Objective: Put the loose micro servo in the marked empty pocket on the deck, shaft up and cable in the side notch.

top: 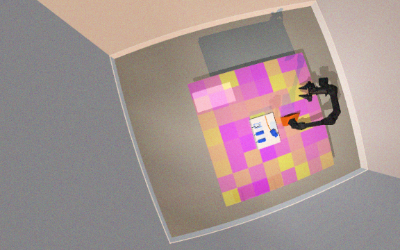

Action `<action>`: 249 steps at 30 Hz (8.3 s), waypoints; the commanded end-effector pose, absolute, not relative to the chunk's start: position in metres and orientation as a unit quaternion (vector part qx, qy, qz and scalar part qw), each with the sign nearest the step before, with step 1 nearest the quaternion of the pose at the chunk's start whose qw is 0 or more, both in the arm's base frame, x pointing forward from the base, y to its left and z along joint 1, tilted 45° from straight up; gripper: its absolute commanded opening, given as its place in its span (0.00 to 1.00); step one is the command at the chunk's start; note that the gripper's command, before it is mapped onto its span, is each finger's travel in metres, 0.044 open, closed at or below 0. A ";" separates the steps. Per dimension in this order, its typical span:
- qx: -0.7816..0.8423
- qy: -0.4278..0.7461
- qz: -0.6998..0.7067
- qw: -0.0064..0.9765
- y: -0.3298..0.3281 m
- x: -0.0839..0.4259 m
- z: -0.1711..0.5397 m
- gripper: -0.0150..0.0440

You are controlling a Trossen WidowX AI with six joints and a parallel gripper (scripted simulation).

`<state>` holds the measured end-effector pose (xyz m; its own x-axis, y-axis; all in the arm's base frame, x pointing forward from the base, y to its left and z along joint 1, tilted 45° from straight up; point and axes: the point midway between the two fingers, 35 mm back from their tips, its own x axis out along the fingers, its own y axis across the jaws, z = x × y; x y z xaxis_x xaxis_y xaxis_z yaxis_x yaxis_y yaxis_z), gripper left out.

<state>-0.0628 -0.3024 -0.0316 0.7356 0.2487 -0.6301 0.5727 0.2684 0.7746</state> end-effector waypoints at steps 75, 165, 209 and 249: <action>0.584 0.699 -0.151 0.385 0.009 0.212 0.062 0.69; 0.479 0.714 0.010 0.510 -0.084 0.240 0.014 0.25; 0.261 0.661 0.268 0.650 -0.082 0.297 0.015 0.25; 0.253 0.656 0.278 0.655 -0.065 0.351 0.002 0.25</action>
<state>0.3514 -0.0661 0.0027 -0.0162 0.6923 -0.7214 -0.0365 0.7206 0.6924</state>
